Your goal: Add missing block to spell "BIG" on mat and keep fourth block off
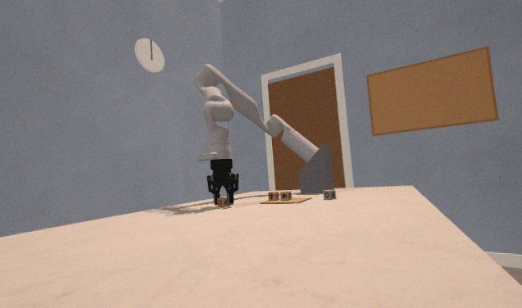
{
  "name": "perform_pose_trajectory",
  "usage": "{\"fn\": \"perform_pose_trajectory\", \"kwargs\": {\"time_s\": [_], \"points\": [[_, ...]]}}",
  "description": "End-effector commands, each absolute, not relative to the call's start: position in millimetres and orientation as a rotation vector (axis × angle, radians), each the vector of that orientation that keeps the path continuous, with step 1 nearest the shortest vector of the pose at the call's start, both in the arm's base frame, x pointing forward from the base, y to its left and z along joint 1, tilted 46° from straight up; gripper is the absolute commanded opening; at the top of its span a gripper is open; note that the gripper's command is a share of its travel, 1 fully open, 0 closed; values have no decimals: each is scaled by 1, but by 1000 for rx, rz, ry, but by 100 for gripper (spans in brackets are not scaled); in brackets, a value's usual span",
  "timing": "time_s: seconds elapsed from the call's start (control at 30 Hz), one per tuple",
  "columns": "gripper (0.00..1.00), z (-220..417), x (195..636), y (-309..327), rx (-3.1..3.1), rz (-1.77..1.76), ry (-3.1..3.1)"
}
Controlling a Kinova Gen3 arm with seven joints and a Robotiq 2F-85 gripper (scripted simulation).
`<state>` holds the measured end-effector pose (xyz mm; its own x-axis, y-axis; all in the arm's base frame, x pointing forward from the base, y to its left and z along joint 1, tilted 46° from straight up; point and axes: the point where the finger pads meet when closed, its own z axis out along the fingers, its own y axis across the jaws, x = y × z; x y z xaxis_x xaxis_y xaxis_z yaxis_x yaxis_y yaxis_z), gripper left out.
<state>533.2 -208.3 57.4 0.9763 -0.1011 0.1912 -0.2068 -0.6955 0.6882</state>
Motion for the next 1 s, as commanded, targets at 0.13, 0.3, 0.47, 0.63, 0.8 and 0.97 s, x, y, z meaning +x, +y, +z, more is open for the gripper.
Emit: {"fn": "perform_pose_trajectory", "kwargs": {"time_s": [0.13,0.3,0.47,0.63,0.8,0.97], "points": [[67,58,534,-208,2344,179,-213],[67,58,534,-208,2344,179,-213],[67,58,534,-208,2344,179,-213],[67,58,534,-208,2344,179,-213],[67,58,534,-208,2344,179,-213],[46,58,534,-208,2344,179,-213]]}}
